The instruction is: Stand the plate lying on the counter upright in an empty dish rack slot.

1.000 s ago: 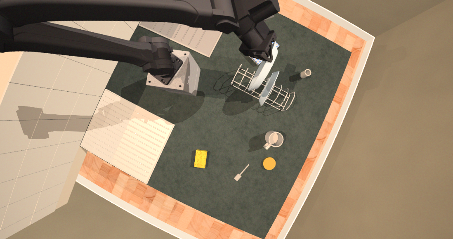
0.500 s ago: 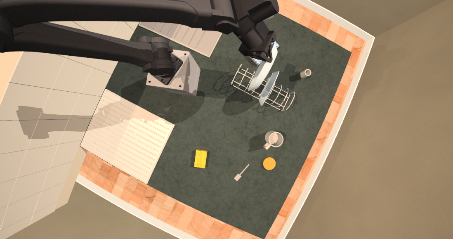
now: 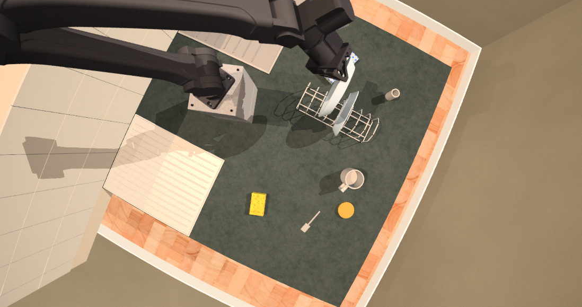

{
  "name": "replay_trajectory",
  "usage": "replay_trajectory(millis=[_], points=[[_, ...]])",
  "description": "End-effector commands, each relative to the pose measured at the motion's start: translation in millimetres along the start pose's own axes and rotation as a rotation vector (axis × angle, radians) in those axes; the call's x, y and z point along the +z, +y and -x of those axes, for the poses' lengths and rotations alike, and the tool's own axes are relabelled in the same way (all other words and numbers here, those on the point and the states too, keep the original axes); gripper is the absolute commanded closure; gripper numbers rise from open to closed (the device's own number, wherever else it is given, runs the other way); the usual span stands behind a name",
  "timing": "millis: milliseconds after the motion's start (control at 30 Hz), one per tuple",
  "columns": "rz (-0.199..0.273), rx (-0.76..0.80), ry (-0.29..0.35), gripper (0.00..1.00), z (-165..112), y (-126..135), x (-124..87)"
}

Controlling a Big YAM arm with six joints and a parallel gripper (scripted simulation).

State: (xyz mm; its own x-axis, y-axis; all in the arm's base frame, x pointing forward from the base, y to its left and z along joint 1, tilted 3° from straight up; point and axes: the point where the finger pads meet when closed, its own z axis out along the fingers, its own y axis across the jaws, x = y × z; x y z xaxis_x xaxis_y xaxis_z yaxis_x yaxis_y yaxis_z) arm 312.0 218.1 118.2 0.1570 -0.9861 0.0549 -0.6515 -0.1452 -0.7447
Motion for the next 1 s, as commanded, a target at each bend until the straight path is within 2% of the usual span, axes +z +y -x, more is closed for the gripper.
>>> replay_trajectory(millis=[0, 67, 233, 267, 433, 600, 967], points=[[-0.042, 0.009, -0.024, 1.00, 8.3, -8.7, 2.8], [-0.057, 0.019, -0.031, 1.00, 12.0, -16.1, 3.2], [-0.052, 0.016, -0.029, 1.00, 8.6, -6.3, 5.9], [-0.093, 0.042, -0.048, 1.00, 20.8, -36.4, 1.7], [-0.057, 0.020, -0.031, 1.00, 11.0, -7.7, 9.1], [-0.081, 0.035, -0.042, 1.00, 12.8, -18.7, 3.5], [-0.073, 0.031, -0.039, 1.00, 11.8, -14.4, 5.5]])
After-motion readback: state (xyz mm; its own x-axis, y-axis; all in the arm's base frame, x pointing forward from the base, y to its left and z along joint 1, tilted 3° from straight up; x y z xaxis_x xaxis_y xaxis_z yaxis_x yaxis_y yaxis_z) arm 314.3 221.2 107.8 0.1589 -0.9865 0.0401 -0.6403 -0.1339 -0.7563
